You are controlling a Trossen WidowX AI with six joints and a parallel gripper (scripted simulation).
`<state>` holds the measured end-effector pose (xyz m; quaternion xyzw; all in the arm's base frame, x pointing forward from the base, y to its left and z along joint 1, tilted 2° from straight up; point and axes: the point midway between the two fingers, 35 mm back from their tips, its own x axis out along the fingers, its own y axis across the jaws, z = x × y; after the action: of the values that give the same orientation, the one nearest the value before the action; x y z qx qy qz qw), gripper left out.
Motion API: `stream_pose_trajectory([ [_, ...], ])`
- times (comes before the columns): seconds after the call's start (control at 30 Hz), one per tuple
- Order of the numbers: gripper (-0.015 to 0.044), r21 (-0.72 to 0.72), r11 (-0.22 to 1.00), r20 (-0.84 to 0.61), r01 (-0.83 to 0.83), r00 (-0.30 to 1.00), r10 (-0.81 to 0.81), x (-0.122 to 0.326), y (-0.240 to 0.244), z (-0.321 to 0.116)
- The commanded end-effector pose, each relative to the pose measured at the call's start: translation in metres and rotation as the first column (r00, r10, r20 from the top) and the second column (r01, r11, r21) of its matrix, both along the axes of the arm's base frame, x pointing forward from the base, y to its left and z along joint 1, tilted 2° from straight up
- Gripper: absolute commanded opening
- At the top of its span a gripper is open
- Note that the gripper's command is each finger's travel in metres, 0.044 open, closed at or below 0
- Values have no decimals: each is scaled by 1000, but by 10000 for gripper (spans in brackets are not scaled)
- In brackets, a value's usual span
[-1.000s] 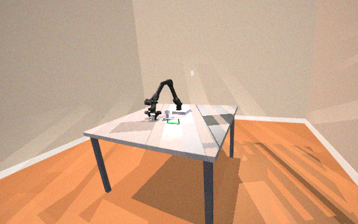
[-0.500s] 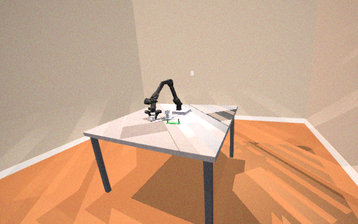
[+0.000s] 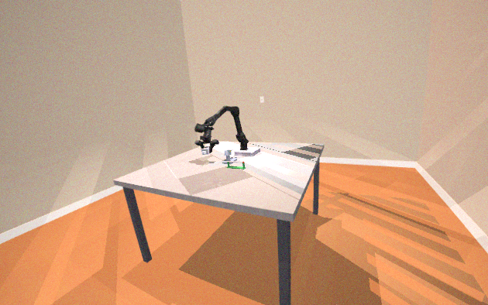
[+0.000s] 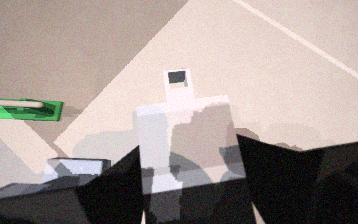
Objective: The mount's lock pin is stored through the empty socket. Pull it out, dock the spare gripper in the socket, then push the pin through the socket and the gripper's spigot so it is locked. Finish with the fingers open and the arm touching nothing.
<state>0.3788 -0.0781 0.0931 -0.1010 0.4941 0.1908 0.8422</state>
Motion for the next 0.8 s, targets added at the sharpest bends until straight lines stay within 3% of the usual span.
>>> stream_pose_trajectory([
  [0.0,0,-8,1000,27,0,1000,0,0,0,29],
  [0.77,0,-47,999,-41,-26,999,24,-7,11,17],
])
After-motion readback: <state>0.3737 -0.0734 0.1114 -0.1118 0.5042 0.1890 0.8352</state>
